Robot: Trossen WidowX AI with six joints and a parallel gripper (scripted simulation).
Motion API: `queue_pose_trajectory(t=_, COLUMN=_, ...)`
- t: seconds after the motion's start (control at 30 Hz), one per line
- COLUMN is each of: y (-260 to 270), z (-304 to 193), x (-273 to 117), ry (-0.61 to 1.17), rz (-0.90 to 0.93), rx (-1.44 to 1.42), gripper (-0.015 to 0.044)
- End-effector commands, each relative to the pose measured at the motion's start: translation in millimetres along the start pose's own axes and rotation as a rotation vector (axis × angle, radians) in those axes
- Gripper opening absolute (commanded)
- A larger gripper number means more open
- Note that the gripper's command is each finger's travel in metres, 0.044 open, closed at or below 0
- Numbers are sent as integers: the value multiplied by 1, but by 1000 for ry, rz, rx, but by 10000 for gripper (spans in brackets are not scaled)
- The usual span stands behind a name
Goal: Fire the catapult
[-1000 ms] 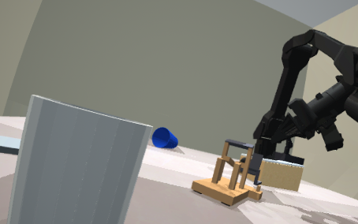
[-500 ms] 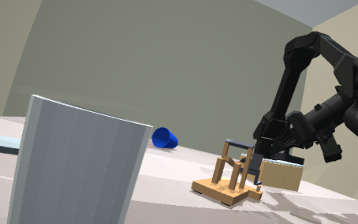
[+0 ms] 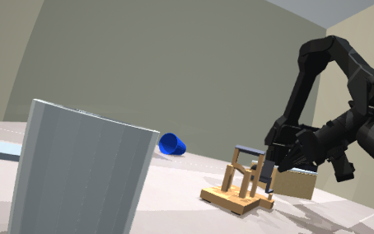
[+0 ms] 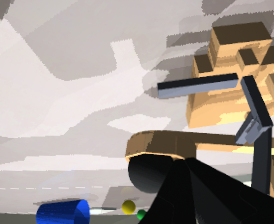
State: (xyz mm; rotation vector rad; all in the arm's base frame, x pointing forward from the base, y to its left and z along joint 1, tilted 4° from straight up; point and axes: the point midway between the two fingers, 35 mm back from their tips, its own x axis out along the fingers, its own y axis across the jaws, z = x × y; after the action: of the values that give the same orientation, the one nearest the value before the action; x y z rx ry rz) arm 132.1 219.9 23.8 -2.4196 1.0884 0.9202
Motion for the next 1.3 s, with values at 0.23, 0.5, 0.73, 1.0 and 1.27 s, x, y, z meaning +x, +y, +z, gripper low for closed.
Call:
queue_pose_trajectory(t=0.23, y=3, z=11, x=17, ry=11, rz=4, rx=-11, gripper=0)
queue_pose_trajectory(t=0.5, y=4, z=19, x=27, ry=12, rz=4, rx=-11, gripper=0)
queue_pose_trajectory(t=0.73, y=6, z=26, x=36, ry=12, rz=4, rx=-11, gripper=0)
queue_pose_trajectory(t=1.0, y=7, z=42, x=53, ry=12, rz=4, rx=-11, gripper=0)
queue_pose_trajectory(t=1.27, y=-1, z=25, x=-21, ry=10, rz=-10, rx=-58, gripper=0)
